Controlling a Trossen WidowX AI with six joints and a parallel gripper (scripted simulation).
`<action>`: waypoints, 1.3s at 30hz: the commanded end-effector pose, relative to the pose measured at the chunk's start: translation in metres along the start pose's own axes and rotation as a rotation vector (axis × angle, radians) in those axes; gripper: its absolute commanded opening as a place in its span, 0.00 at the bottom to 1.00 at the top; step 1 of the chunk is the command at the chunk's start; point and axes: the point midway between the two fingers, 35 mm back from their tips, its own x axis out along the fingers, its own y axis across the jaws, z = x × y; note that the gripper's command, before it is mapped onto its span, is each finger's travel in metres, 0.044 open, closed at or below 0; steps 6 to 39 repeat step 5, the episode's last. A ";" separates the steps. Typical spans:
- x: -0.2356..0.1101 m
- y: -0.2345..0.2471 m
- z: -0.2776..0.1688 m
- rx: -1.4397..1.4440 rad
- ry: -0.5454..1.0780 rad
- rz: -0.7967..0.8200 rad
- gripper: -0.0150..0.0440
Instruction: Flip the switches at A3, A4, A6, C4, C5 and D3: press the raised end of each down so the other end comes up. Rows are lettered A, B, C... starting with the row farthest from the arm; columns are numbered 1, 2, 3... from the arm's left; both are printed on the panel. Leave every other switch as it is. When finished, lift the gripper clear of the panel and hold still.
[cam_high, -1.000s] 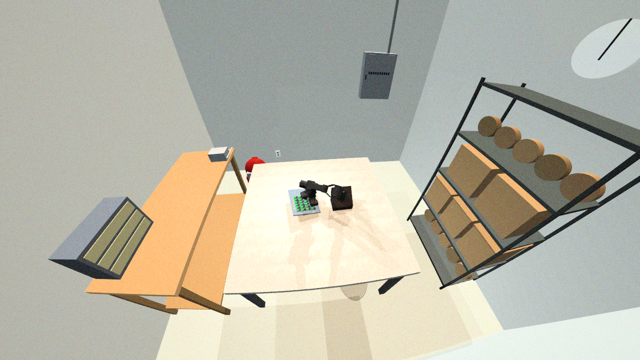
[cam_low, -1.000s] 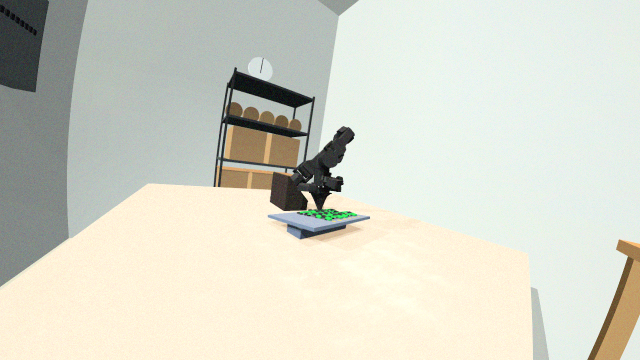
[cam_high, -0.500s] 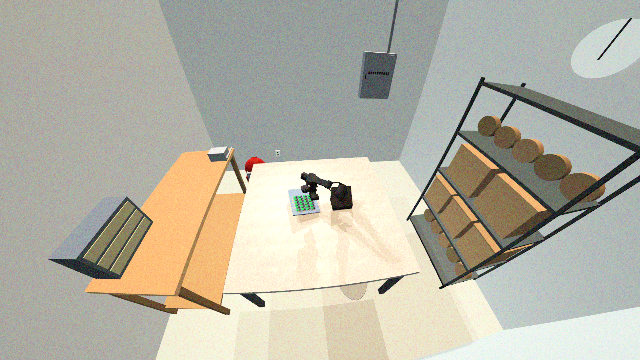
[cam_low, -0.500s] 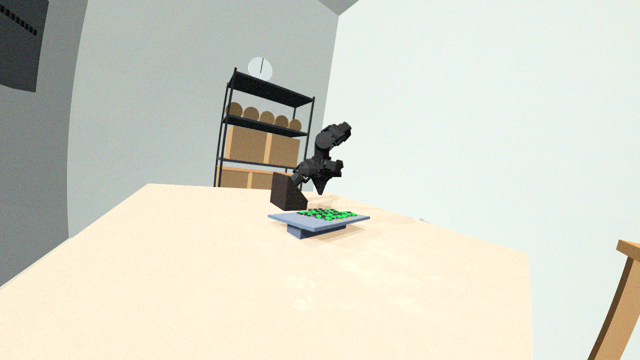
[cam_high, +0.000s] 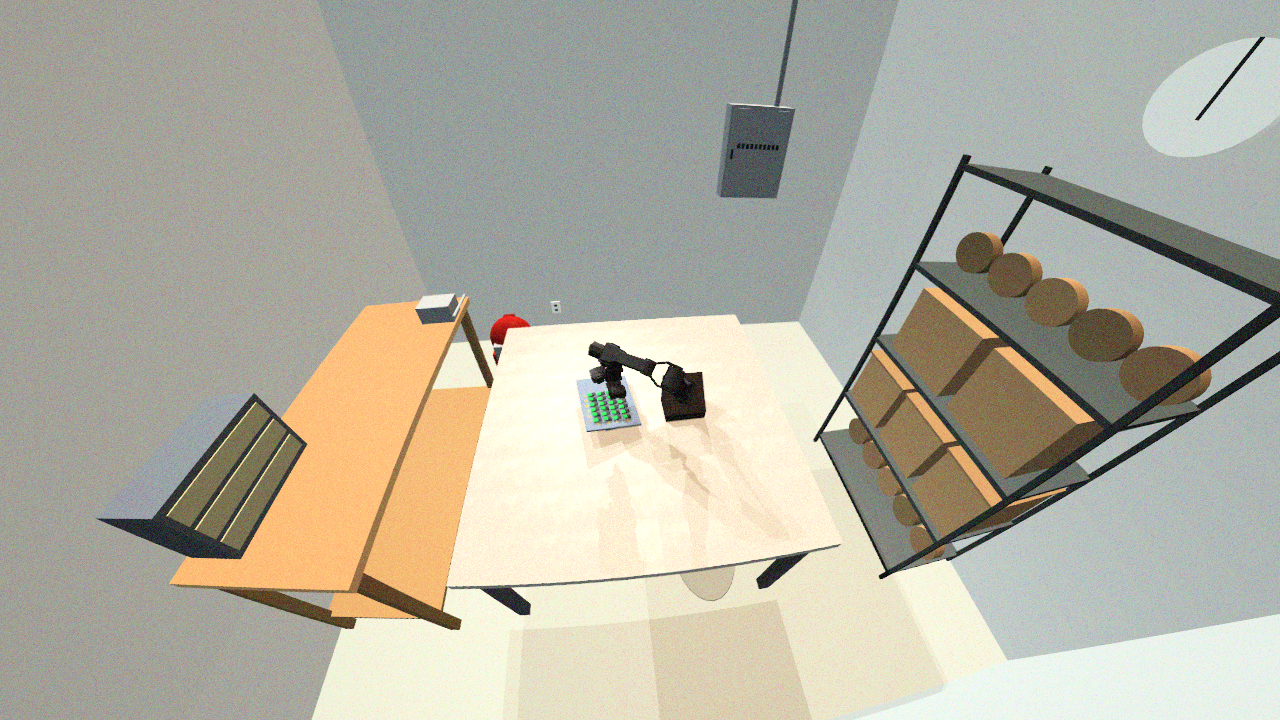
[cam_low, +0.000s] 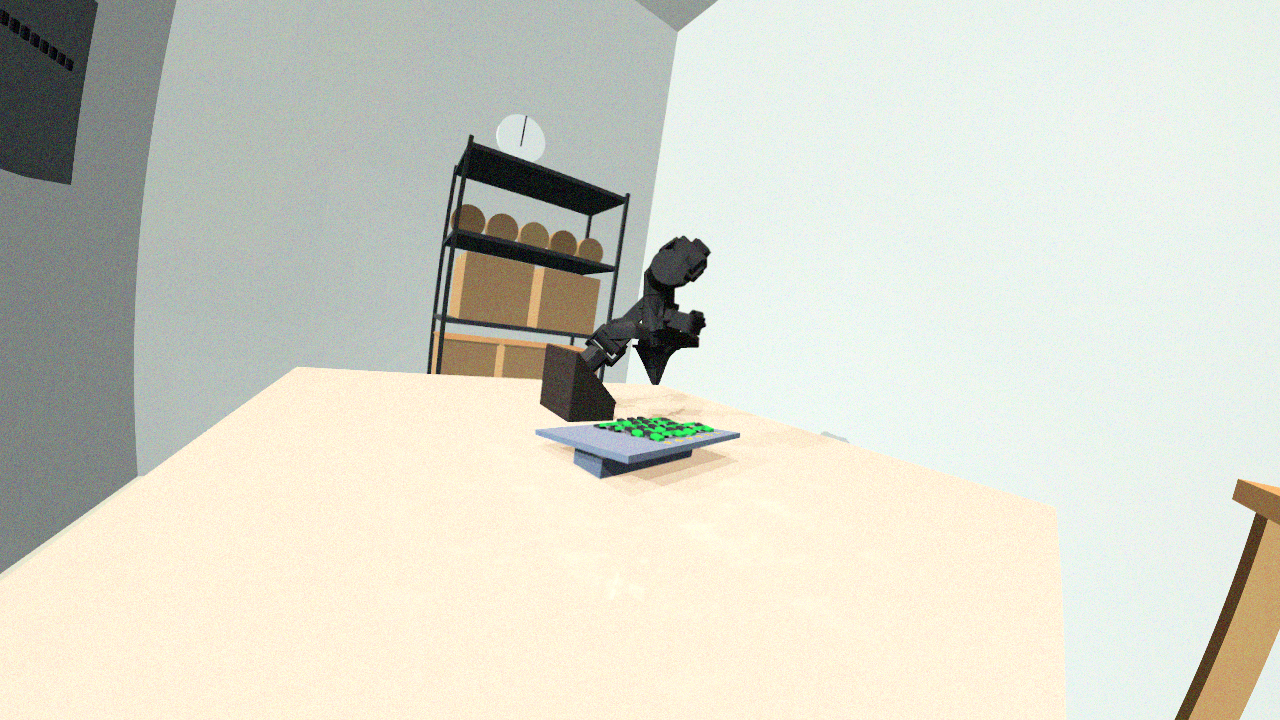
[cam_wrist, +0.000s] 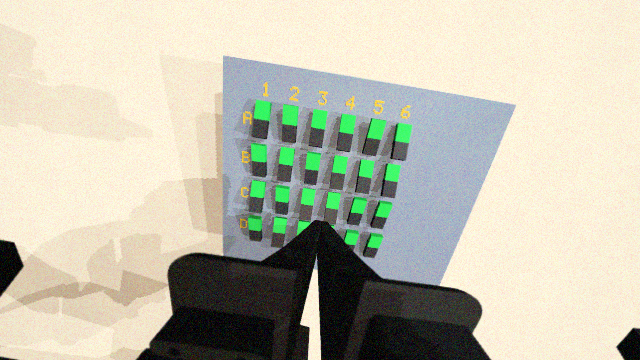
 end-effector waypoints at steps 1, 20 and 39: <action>0.001 -0.001 0.002 0.008 0.001 0.006 0.25; 0.001 -0.001 0.002 0.008 0.001 0.006 0.25; 0.001 -0.001 0.002 0.008 0.001 0.006 0.25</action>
